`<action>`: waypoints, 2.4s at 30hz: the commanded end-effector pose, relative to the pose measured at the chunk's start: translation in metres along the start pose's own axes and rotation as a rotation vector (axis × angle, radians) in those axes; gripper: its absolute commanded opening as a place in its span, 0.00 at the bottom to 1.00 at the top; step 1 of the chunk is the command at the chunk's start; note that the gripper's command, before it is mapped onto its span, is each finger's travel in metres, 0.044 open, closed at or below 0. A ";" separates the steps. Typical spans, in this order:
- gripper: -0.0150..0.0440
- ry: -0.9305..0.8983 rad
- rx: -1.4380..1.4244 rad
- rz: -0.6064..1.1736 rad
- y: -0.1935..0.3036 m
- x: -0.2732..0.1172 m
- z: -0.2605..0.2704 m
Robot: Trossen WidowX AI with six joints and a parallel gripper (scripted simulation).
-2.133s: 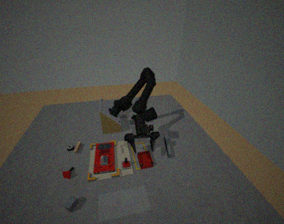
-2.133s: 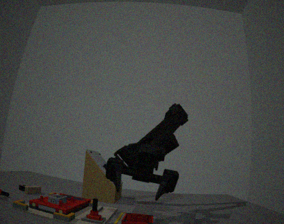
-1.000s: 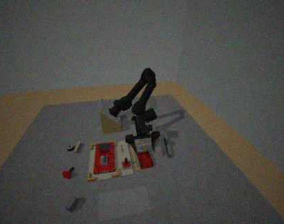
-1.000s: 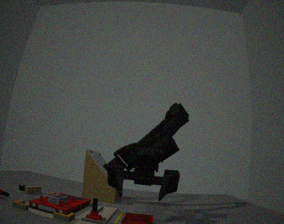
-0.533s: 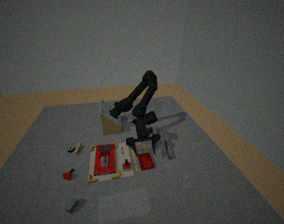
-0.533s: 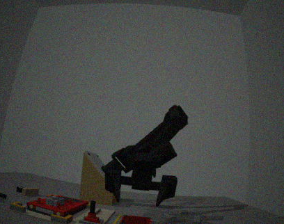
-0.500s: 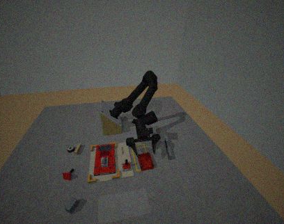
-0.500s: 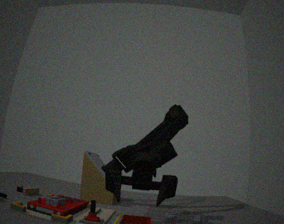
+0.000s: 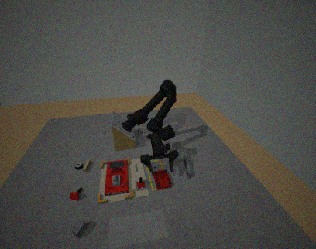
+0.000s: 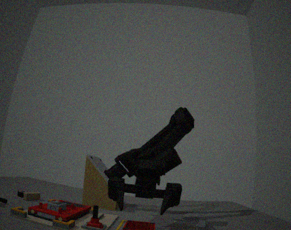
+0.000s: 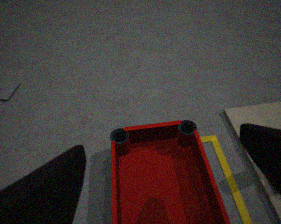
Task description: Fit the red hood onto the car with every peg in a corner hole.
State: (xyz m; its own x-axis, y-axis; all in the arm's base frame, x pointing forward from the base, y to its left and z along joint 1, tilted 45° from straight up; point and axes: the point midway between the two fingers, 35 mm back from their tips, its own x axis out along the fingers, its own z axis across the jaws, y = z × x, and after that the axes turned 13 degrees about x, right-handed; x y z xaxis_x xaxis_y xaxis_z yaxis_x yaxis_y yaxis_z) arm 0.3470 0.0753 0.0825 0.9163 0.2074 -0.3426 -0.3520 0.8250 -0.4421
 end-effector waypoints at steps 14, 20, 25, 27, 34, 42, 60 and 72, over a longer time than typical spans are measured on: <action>1.00 0.002 0.003 -0.001 0.010 0.005 -0.003; 1.00 0.001 0.003 -0.001 0.013 0.007 -0.003; 1.00 0.001 0.004 -0.001 0.015 0.008 -0.004; 1.00 0.000 0.004 -0.002 0.017 0.008 -0.004; 1.00 -0.001 0.004 -0.002 0.020 0.010 -0.004; 1.00 -0.002 0.004 -0.003 0.024 0.012 -0.005; 1.00 -0.002 0.004 -0.002 0.031 0.016 -0.006; 1.00 -0.002 0.005 -0.002 0.036 0.019 -0.008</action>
State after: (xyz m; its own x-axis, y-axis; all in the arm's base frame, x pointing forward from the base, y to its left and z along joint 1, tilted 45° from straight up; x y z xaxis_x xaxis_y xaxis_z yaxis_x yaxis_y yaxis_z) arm 0.3500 0.1035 0.0563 0.9176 0.2090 -0.3380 -0.3507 0.8260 -0.4413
